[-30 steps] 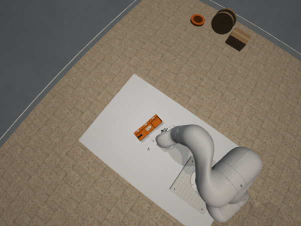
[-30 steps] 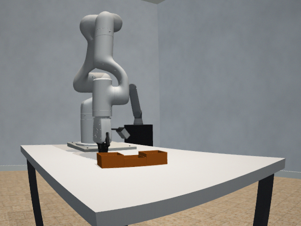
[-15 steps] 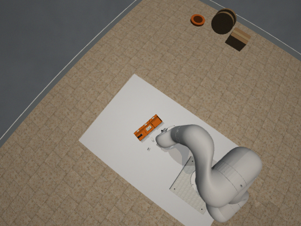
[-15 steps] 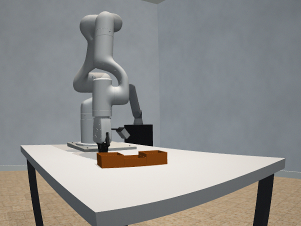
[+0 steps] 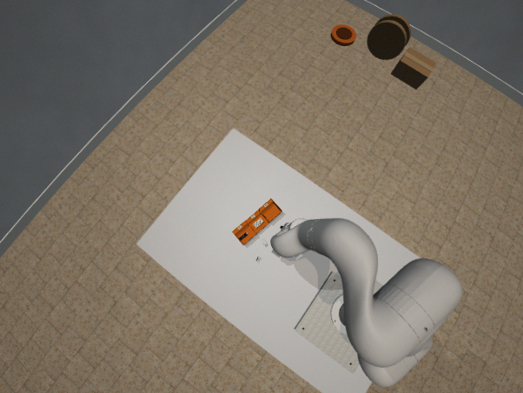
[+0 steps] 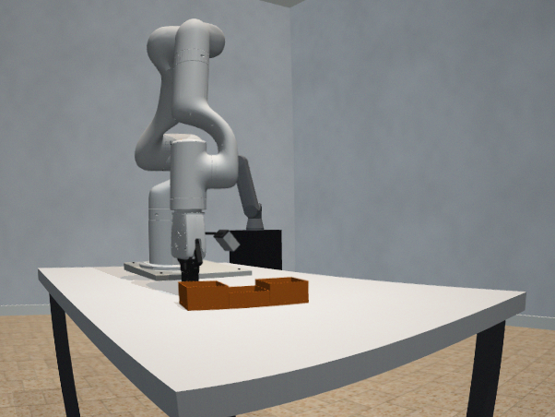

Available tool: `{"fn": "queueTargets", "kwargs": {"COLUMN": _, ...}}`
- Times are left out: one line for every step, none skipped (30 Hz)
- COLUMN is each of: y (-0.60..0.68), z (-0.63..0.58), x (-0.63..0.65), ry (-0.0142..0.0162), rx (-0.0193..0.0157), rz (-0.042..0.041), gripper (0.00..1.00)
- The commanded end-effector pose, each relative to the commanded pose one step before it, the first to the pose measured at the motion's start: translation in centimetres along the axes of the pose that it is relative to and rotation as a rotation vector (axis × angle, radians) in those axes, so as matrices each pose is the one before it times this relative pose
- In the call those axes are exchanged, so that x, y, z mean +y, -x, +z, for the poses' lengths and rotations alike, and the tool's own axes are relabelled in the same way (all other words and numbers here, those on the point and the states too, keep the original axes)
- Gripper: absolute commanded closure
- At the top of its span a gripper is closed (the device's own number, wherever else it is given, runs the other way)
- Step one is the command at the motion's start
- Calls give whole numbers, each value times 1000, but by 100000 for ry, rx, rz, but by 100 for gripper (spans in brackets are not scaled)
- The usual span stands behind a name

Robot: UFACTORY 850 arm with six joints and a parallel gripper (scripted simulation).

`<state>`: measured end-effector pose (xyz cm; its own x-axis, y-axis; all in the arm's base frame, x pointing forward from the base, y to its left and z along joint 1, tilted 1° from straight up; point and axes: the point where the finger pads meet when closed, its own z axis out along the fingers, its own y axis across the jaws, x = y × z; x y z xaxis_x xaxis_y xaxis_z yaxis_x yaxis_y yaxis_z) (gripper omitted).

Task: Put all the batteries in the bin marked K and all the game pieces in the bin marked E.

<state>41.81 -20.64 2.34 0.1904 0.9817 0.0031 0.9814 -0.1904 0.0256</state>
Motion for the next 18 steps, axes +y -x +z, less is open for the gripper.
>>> {"fn": "queueTargets", "kwargs": {"y": 18, "z": -1253, "x": 79, "ry": 142, "rx": -82, "rz": -2, "gripper": 100}}
{"fn": "queueTargets", "kwargs": {"y": 0, "z": -334, "x": 1, "ry": 0, "rx": -1, "rz": 0, "gripper": 100}}
{"fn": "queueTargets", "kwargs": {"y": 0, "z": -334, "x": 1, "ry": 0, "rx": -1, "rz": 0, "gripper": 100}}
{"fn": "queueTargets", "kwargs": {"y": 0, "z": -334, "x": 1, "ry": 0, "rx": -1, "rz": 0, "gripper": 100}}
{"fn": "queueTargets", "kwargs": {"y": 0, "z": -334, "x": 1, "ry": 0, "rx": -1, "rz": 0, "gripper": 100}}
{"fn": "queueTargets", "kwargs": {"y": 0, "z": -334, "x": 1, "ry": 0, "rx": -1, "rz": 0, "gripper": 100}}
{"fn": "queueTargets", "kwargs": {"y": 0, "z": 0, "x": 0, "ry": 0, "rx": 0, "rz": 0, "gripper": 100}}
{"fn": "queueTargets", "kwargs": {"y": 0, "z": 0, "x": 0, "ry": 0, "rx": 0, "rz": 0, "gripper": 100}}
{"fn": "queueTargets", "kwargs": {"y": 0, "z": -334, "x": 1, "ry": 0, "rx": -1, "rz": 0, "gripper": 100}}
{"fn": "queueTargets", "kwargs": {"y": 0, "z": -334, "x": 1, "ry": 0, "rx": 0, "rz": 0, "gripper": 100}}
{"fn": "queueTargets", "kwargs": {"y": 0, "z": -334, "x": 1, "ry": 0, "rx": 0, "rz": 0, "gripper": 100}}
{"fn": "queueTargets", "kwargs": {"y": 0, "z": -334, "x": 1, "ry": 0, "rx": 0, "rz": 0, "gripper": 100}}
{"fn": "queueTargets", "kwargs": {"y": 0, "z": -334, "x": 1, "ry": 0, "rx": 0, "rz": 0, "gripper": 100}}
{"fn": "queueTargets", "kwargs": {"y": 0, "z": -334, "x": 1, "ry": 0, "rx": 0, "rz": 0, "gripper": 100}}
{"fn": "queueTargets", "kwargs": {"y": 0, "z": 0, "x": 0, "ry": 0, "rx": 0, "rz": 0, "gripper": 100}}
{"fn": "queueTargets", "kwargs": {"y": 0, "z": 0, "x": 0, "ry": 0, "rx": 0, "rz": 0, "gripper": 100}}
{"fn": "queueTargets", "kwargs": {"y": 1, "z": 7, "x": 0, "ry": 2, "rx": 2, "rz": 0, "gripper": 100}}
{"fn": "queueTargets", "kwargs": {"y": -1, "z": -4, "x": 0, "ry": -1, "rx": -1, "rz": 0, "gripper": 100}}
